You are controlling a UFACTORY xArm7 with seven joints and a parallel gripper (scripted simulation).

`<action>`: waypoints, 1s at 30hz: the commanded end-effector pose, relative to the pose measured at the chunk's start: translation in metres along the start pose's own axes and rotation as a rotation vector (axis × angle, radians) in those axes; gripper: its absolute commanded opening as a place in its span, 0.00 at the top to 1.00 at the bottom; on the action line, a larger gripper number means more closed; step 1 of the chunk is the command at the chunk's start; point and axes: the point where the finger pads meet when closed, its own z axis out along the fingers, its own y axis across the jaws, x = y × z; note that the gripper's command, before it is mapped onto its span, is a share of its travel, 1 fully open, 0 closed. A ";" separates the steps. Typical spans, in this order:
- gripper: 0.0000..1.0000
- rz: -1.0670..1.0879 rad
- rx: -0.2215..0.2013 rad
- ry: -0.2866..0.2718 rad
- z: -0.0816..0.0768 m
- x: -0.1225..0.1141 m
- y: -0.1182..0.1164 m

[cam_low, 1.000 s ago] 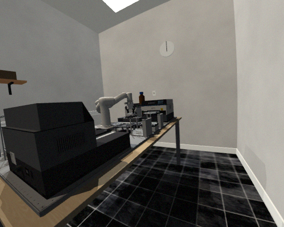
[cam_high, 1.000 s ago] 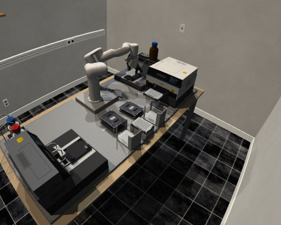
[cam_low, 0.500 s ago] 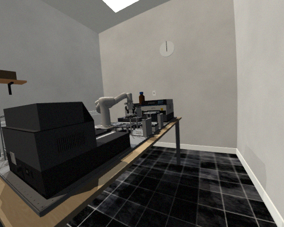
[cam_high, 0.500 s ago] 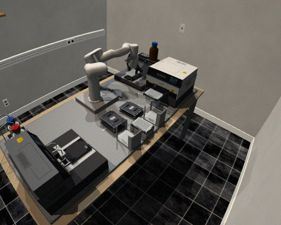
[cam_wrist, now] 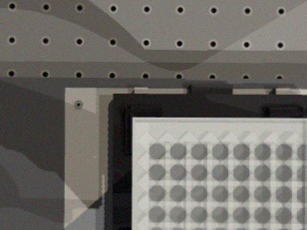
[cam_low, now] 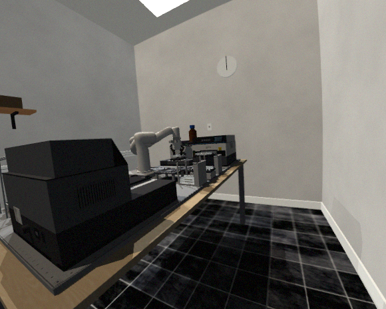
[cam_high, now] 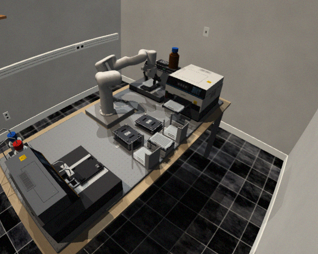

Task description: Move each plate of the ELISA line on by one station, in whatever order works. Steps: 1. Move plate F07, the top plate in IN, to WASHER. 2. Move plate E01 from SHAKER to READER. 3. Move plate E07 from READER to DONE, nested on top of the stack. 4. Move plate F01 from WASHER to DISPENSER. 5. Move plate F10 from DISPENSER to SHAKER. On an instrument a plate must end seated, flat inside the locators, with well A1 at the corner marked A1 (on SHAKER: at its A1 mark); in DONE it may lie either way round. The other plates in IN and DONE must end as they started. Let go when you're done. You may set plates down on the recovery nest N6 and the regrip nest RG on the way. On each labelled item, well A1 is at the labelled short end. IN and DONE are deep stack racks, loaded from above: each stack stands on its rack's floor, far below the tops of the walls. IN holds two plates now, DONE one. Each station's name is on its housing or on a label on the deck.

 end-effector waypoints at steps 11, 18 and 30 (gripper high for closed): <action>1.00 0.000 0.000 -0.004 0.011 -0.001 0.000; 1.00 0.000 0.000 -0.004 0.010 -0.001 0.000; 1.00 0.000 0.000 -0.004 0.010 -0.001 0.000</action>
